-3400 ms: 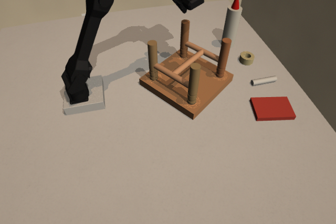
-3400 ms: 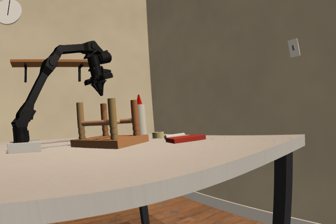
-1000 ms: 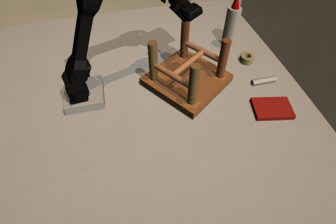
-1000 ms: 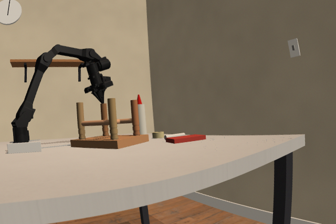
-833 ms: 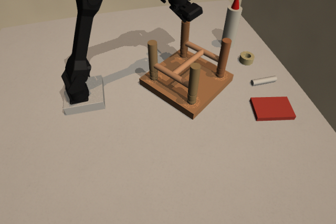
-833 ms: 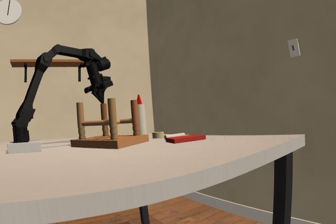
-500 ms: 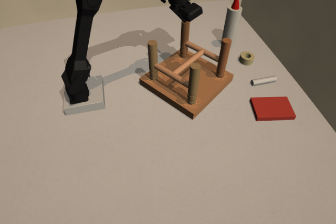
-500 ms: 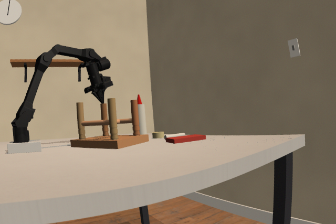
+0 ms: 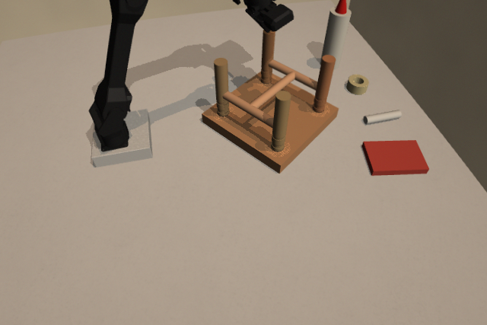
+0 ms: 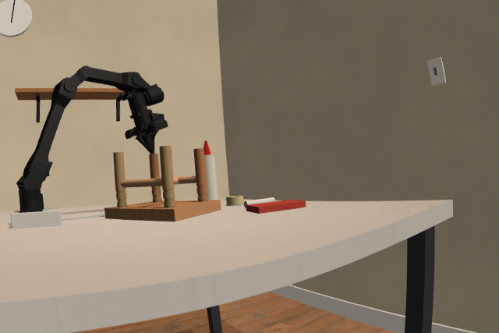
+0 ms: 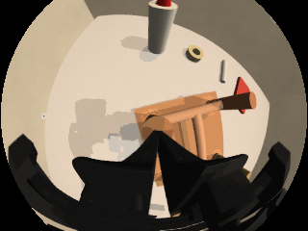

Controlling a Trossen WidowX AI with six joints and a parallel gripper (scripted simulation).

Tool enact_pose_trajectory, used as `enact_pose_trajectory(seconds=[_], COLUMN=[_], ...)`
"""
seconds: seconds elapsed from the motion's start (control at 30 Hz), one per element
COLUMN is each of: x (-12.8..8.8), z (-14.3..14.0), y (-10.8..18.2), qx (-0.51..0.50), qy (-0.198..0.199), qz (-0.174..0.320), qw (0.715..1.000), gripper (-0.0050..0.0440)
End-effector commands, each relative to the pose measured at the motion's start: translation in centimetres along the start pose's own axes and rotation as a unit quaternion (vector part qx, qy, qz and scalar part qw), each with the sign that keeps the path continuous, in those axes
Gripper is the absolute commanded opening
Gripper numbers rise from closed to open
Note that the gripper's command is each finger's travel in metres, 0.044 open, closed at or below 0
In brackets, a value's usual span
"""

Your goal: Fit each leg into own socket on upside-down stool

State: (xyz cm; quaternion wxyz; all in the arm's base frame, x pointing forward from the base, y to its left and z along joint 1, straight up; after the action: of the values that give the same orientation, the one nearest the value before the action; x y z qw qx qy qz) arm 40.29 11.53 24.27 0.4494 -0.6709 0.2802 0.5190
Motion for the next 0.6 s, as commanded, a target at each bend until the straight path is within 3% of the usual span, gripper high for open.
enact_pose_trajectory(seconds=[0.0, 0.57], x=[2.7, 0.8], z=[0.2, 0.0], y=[0.6, -0.1], qx=[-0.001, -0.001], qy=[-0.008, -0.005], qz=[0.033, 0.022], qw=[0.999, 1.000], gripper=[0.0000, 0.0000])
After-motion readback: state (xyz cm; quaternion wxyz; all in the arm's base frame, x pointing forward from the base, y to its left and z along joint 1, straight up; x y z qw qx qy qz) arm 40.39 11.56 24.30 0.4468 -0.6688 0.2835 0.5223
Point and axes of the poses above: the point midway between the two fingers, 35 mm back from their tips, its own x axis out along the fingers, its own z axis across the jaws, y = z × x, the point moved 6 cm from there along -x, back along the fingers, and after that the axes turned 11 degrees about -x, right-handed, at the moved point
